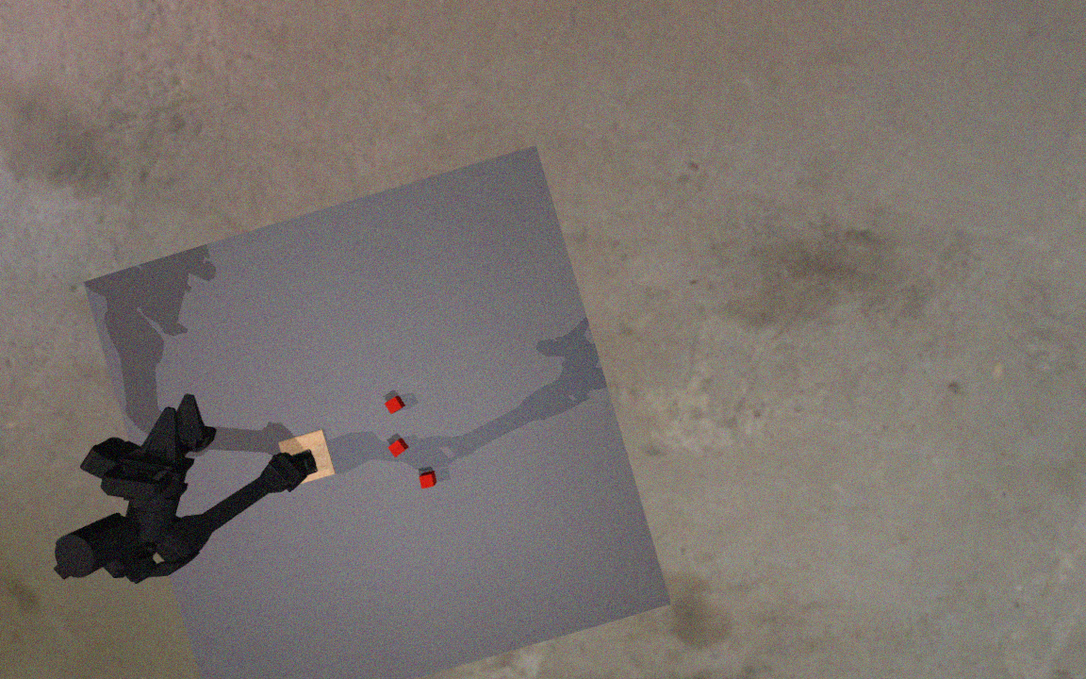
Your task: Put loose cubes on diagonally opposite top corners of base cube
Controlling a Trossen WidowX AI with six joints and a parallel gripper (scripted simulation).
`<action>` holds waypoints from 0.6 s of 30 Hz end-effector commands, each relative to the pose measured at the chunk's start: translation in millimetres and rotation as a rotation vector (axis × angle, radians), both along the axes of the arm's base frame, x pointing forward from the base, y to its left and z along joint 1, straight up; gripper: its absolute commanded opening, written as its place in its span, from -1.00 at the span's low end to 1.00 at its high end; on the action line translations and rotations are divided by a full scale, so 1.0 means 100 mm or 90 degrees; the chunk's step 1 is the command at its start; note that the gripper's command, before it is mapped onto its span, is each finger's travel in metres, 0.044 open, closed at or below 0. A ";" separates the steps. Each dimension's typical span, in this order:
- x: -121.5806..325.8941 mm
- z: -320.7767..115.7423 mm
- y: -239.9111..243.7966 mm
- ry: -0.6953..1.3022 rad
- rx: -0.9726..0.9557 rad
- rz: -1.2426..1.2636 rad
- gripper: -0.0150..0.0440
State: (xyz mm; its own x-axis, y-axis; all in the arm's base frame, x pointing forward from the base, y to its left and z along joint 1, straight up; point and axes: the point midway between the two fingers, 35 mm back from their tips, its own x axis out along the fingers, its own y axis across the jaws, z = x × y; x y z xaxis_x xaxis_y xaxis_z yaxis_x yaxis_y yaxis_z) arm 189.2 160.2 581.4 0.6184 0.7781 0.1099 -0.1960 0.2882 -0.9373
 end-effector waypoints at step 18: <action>1.66 -1.76 -0.93 0.299 -0.279 -0.300 0.41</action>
